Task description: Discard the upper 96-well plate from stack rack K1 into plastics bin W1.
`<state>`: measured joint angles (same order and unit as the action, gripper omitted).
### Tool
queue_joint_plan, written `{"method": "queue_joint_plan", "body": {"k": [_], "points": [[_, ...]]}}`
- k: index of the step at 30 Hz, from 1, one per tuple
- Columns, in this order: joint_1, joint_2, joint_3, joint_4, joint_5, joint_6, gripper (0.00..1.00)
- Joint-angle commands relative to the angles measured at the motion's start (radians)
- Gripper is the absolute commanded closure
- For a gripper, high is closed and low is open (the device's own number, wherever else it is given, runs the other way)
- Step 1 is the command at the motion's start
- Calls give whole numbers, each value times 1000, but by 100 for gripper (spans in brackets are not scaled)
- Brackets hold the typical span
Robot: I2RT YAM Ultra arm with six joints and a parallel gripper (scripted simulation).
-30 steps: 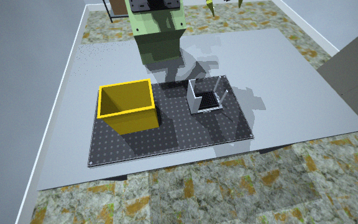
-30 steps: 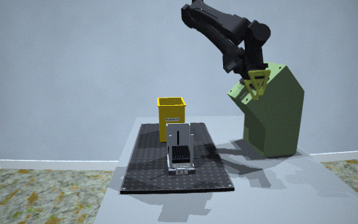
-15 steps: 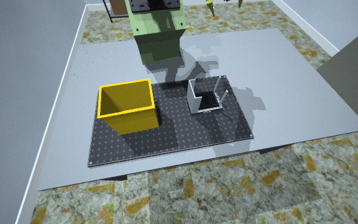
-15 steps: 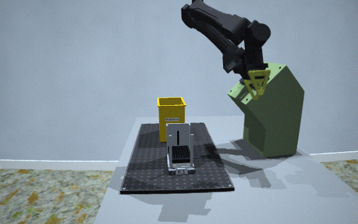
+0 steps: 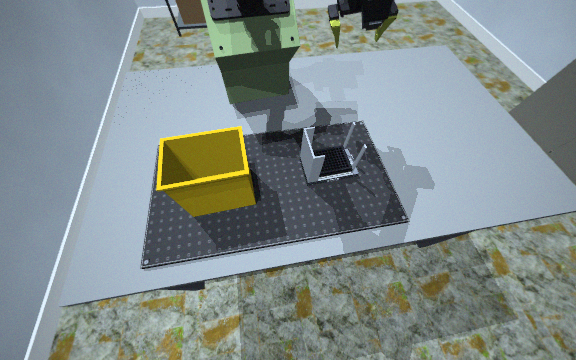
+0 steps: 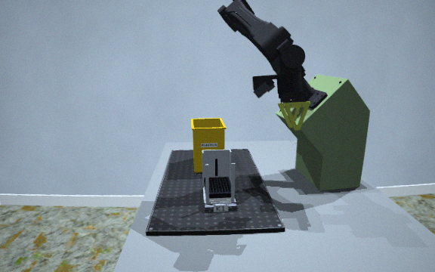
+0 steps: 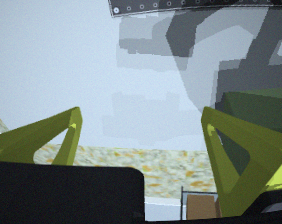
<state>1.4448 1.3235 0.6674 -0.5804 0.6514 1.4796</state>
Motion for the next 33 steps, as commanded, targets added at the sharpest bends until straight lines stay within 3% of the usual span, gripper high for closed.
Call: {"method": "queue_joint_plan", "body": {"k": [1,4,8,14,19,21,33], "points": [[-48,-34,11,-32,-40,-115,0],[-73,-24,32,-64,-55,-136,0],[-168,-21,72,-131,-100,-225,0],[-303,-67,72,-159,-153,-364,0],[-428,-60,125,-247,-217,-483,0],[-428,-60,125,-247,-217,-483,0],[-722,-120,173,-369,-341,-774,0]]}}
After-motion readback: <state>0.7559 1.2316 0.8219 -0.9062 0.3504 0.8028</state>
